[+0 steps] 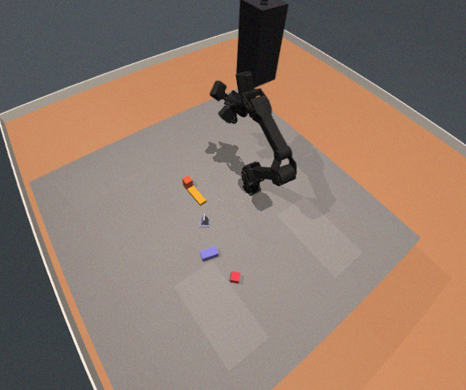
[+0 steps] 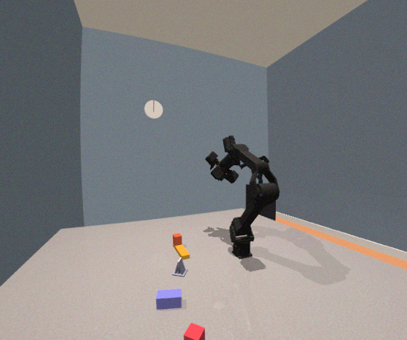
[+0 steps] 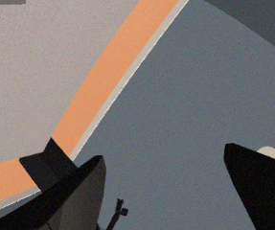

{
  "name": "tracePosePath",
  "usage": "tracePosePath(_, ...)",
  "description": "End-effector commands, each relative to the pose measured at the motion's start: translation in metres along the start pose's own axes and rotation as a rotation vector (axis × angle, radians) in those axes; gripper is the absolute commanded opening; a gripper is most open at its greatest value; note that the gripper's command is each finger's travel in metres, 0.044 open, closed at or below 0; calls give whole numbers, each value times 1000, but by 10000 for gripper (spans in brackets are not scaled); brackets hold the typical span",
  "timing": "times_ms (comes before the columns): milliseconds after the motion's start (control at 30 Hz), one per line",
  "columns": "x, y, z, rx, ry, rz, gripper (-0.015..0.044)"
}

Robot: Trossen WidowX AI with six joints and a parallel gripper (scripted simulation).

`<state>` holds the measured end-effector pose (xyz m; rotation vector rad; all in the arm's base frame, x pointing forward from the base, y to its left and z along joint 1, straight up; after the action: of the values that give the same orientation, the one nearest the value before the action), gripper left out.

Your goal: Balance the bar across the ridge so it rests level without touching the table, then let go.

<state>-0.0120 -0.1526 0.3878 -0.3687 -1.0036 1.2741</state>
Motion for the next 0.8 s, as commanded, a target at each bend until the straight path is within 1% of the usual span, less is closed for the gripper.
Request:
tracePosePath(0, -11, -4, -8, -1, -76, -15, 315)
tracePosePath(767, -53, -25, -67, 87, -450, -107, 315)
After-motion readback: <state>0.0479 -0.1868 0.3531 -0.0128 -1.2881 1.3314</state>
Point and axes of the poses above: the point midway between the two fingers, 35 mm back from their tips, its own x axis back along the fingers, its own y axis across the jaws, z = x × y, the point moved 9 cm from there along x, back along the fingers, and after that the axes turned 4 degrees about -x, right-handed, at the moved point
